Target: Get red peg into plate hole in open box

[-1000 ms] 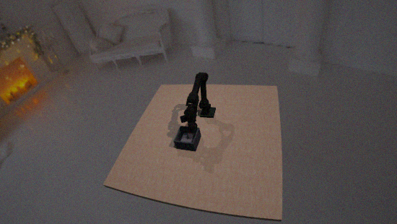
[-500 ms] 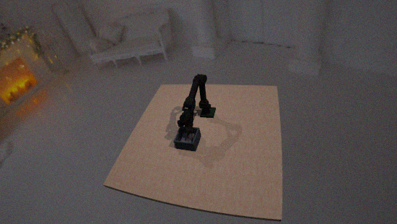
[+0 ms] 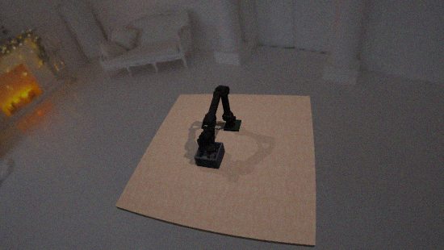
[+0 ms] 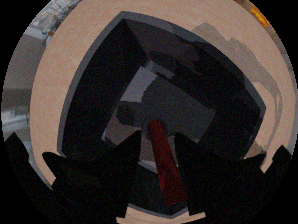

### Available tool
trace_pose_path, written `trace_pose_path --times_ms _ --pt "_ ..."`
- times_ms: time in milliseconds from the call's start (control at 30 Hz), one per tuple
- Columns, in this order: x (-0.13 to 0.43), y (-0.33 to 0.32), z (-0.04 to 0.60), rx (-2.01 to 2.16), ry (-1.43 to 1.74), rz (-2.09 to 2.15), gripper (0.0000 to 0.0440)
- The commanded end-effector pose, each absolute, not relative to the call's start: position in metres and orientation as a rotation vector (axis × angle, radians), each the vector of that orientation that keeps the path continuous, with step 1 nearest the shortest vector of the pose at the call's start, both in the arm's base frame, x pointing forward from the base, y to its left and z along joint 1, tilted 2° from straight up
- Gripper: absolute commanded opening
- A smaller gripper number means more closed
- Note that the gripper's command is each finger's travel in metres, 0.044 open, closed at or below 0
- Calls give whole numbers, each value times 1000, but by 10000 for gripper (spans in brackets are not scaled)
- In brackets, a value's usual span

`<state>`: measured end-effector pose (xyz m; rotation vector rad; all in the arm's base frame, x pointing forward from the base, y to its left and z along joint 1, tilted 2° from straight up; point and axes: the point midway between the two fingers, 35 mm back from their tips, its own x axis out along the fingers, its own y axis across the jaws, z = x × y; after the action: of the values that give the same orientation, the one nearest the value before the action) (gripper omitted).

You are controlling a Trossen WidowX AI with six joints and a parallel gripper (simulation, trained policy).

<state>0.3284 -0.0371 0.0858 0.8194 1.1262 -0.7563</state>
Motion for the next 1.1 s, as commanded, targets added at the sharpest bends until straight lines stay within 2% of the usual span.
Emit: trace_pose_path --times_ms 0,333,700,1067 --pt "330 -37 85 788 1153 -760 154" --pt "338 -36 96 721 1191 -726 129" --pt "346 -42 102 664 1220 -710 135" --pt "368 -59 106 649 1234 -704 122"
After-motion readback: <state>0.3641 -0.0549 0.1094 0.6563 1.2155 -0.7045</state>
